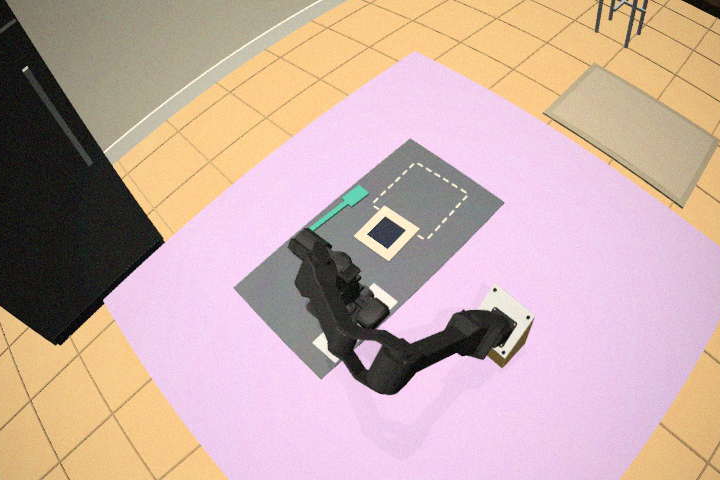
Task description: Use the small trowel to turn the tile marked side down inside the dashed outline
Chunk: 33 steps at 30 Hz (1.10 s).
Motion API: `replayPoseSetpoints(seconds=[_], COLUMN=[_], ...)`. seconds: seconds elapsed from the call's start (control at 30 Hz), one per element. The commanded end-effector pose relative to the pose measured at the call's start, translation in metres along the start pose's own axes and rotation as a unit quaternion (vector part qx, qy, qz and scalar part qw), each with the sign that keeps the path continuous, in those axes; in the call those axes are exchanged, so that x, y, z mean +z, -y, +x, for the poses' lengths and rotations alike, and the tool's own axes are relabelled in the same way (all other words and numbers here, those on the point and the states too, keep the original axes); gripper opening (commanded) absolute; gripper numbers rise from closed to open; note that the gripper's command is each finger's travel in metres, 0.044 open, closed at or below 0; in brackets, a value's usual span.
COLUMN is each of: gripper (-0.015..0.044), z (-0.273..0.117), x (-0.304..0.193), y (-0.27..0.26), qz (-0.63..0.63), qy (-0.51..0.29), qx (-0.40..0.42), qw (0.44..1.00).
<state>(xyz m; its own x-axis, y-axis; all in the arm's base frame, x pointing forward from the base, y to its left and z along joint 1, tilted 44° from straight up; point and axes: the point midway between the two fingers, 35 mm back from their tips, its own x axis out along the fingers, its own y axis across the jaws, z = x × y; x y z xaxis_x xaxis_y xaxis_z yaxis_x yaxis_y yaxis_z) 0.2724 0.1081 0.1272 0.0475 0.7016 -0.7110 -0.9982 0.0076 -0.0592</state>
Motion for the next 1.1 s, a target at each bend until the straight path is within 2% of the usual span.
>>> replayPoseSetpoints(seconds=[0.0,0.13,0.83,1.07], gripper=[0.0270,0.0270,0.0130,0.0130], z=[0.0064,0.0103,0.0103,0.0103], x=[-0.0013,-0.0012,-0.0012,-0.0012], y=[-0.0010,-0.0014,-0.0014,-0.0014], qz=[0.004,0.004,0.004,0.001], qy=[-0.002,-0.002,-0.002,-0.002], qx=[0.001,0.001,0.001,0.001], qw=[1.000,1.000,1.000,1.000])
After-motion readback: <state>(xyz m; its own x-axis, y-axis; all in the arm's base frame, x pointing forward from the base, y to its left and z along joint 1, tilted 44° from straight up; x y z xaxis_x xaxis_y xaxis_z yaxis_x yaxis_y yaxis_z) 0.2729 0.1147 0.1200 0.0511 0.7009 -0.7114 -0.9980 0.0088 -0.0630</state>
